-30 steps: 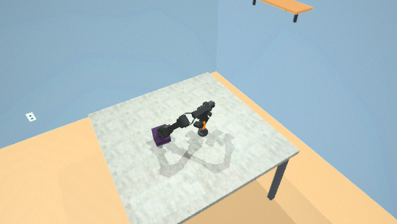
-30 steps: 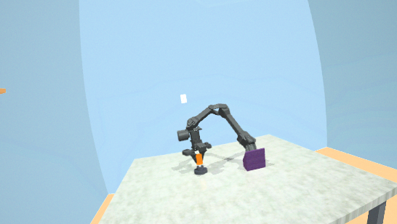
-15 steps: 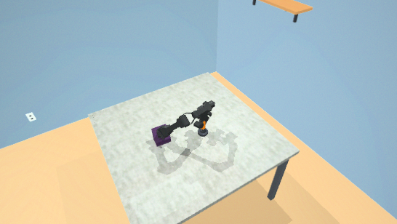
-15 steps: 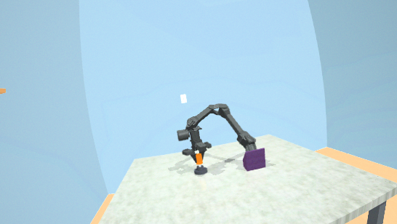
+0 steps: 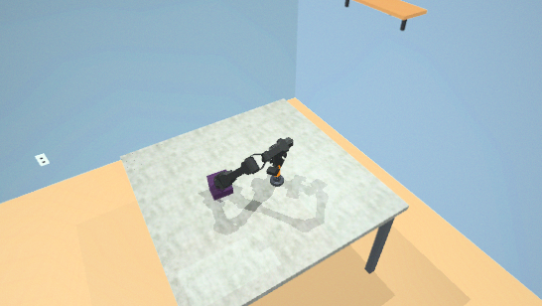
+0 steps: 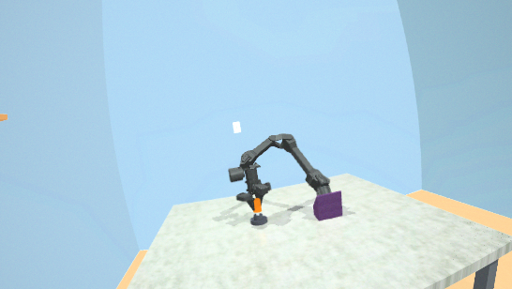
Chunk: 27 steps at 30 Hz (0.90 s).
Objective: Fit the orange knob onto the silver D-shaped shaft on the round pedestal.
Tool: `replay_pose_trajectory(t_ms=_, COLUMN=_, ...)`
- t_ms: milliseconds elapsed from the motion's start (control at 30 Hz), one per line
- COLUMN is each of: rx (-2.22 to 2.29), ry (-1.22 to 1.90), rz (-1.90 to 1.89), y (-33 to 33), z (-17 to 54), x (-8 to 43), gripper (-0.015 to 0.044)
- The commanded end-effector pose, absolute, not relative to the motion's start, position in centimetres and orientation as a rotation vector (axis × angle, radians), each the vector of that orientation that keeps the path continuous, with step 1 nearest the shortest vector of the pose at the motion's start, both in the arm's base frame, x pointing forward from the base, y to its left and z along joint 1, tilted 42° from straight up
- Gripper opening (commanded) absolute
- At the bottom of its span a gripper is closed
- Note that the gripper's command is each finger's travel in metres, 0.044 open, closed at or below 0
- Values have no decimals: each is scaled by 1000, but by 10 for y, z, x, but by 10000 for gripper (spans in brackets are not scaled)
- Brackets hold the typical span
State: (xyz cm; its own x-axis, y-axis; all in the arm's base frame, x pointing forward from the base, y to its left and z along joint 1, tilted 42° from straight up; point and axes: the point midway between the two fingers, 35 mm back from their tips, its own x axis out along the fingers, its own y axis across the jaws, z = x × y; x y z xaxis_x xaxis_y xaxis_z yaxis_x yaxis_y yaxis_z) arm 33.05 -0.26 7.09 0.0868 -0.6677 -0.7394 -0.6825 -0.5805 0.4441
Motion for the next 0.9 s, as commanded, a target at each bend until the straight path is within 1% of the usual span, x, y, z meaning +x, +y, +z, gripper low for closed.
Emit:
replay_pose_trajectory(t_ms=0, rx=-2308, ry=1429, rz=1556, y=-3, z=72, x=332, gripper=0)
replay_pose_trajectory(t_ms=867, rx=-2308, ry=1429, rz=1556, y=-4, z=69, x=331, gripper=0)
